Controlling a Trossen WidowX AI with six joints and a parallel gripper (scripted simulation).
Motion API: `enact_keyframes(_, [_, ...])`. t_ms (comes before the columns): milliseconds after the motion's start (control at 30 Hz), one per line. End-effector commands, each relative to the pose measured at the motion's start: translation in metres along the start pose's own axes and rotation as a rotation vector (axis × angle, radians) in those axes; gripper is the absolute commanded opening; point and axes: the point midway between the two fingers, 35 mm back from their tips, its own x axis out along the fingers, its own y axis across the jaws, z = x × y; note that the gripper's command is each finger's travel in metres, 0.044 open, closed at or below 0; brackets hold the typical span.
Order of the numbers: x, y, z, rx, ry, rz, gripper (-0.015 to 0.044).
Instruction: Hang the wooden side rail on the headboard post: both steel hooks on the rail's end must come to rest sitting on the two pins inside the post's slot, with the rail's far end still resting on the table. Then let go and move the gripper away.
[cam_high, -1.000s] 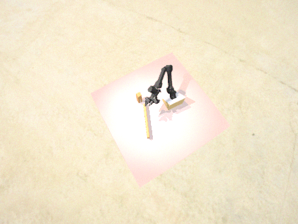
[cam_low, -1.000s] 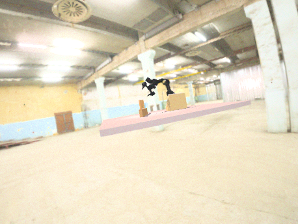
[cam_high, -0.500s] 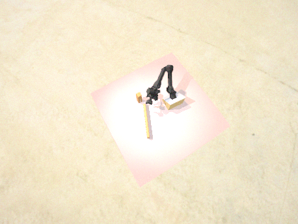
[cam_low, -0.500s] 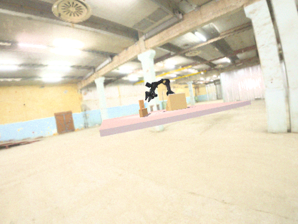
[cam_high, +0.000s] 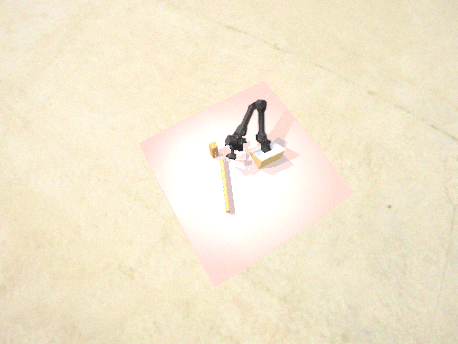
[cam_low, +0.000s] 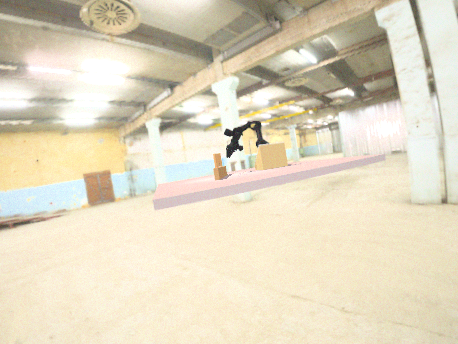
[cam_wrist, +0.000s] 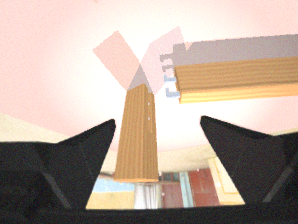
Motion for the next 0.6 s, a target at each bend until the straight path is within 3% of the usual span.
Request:
enact_keyframes(0, [0.0002,0.0013,0.0010,-0.010,-0.002,0.007,0.0440])
enact_keyframes(433, [0.0005,0.0008,0.0006,0.003,0.001,0.008,0.0440])
enact_keyframes(567, [0.0053,-0.0085,-0.0082,0.256,0.058,0.020,0.0440])
